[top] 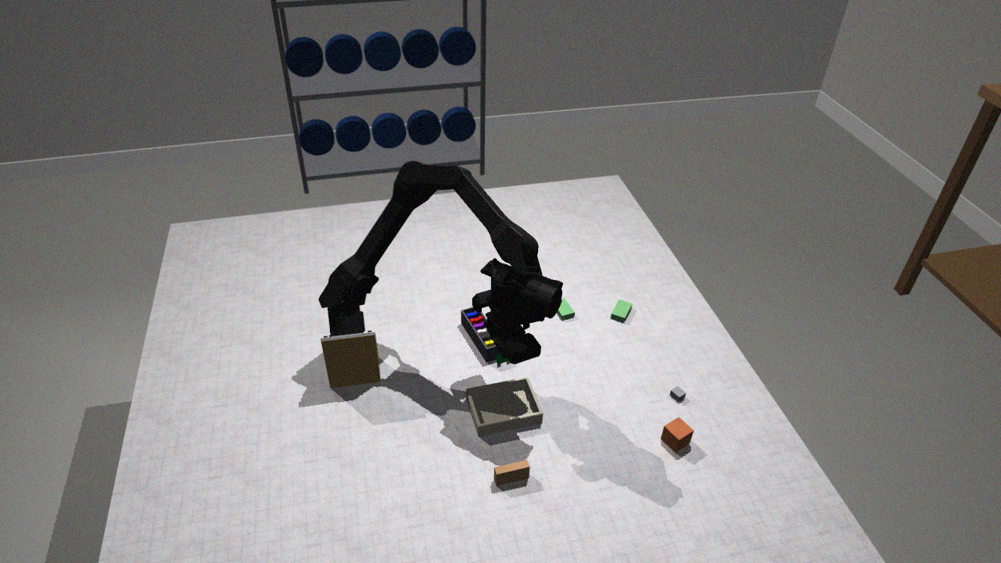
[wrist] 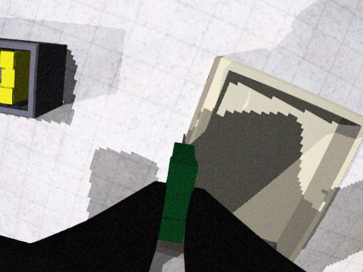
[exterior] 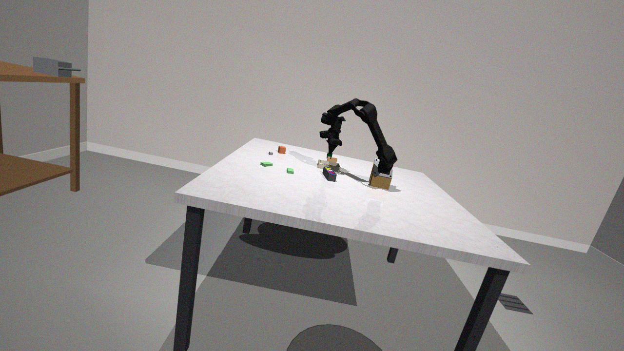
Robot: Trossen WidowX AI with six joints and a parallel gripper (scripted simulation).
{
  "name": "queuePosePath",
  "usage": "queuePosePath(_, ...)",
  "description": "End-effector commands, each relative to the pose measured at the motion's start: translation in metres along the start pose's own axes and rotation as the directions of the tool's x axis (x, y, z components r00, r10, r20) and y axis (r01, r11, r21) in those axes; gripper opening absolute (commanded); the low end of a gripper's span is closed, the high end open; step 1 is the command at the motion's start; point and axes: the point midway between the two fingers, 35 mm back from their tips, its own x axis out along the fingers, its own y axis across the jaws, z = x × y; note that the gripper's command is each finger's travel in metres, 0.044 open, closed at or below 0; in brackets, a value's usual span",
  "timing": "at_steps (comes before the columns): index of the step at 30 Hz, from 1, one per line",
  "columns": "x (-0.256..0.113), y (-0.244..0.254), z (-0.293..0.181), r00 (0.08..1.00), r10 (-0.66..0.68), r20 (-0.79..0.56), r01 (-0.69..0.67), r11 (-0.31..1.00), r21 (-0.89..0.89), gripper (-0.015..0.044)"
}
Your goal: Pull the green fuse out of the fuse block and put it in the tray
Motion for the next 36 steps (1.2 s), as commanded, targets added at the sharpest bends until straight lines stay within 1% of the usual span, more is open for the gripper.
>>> queuePosePath(1,0.0,-0.02,-0.007,1.0,-0.003,-0.003,0.003,1.0,-0.008,0.0)
queuePosePath(8,0.004,-0.053,-0.024,1.0,0.001,-0.002,-0.001,1.0,-0.01,0.0)
queuePosePath(13,0.006,-0.054,-0.024,1.0,0.002,-0.002,-0.002,1.0,-0.01,0.0)
queuePosePath(36,0.043,-0.054,-0.024,1.0,0.003,-0.001,-0.003,1.0,-0.011,0.0)
